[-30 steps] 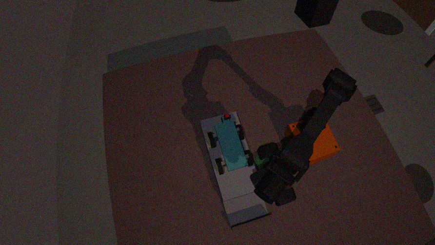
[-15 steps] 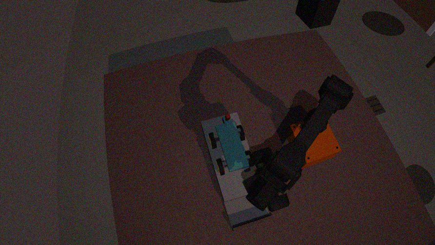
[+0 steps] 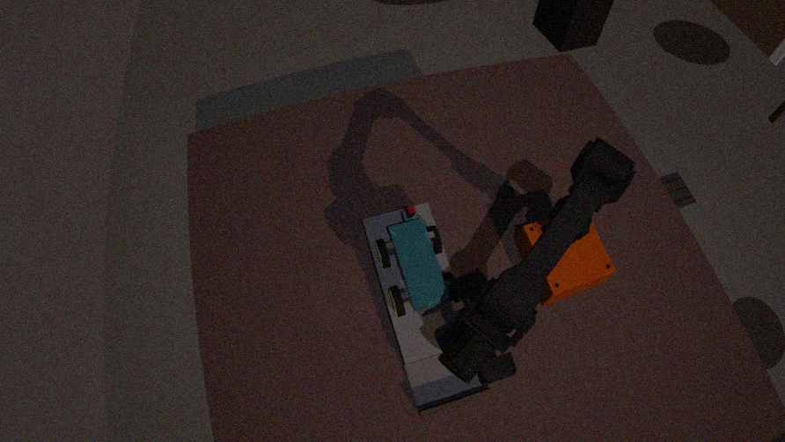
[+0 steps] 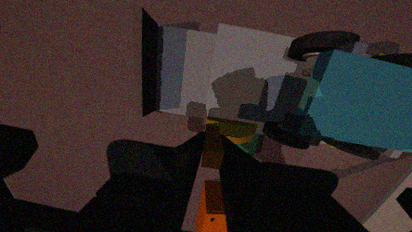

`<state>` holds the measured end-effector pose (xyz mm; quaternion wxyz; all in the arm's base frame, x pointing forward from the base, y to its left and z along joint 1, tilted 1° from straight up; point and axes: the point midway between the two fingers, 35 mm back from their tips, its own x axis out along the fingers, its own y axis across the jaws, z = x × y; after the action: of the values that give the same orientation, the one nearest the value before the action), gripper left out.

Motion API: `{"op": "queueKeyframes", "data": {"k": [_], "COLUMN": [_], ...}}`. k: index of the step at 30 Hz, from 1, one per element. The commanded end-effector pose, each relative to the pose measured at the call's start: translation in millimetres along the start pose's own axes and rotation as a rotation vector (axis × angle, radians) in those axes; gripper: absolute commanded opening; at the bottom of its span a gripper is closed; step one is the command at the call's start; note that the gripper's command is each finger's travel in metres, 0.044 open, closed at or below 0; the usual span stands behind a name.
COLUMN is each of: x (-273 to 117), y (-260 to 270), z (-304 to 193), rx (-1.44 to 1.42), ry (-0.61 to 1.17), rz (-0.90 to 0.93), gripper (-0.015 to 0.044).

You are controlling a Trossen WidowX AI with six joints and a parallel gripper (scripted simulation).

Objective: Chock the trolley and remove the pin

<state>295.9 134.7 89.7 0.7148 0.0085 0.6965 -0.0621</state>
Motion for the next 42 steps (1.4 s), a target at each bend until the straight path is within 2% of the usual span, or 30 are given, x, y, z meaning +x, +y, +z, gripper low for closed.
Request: {"op": "queueKeyframes", "data": {"k": [1, 18, 42], "x": [12.4, 44.4, 45.0], "y": [-0.8, -2.9, -18.0], "z": [0.3, 0.7, -1.5], "rx": [-0.004, -0.004, -0.004], "ry": [0.007, 0.007, 0.007], "rz": [-0.010, -0.010, -0.011], "gripper": [0.0000, 0.0000, 0.0000]}}
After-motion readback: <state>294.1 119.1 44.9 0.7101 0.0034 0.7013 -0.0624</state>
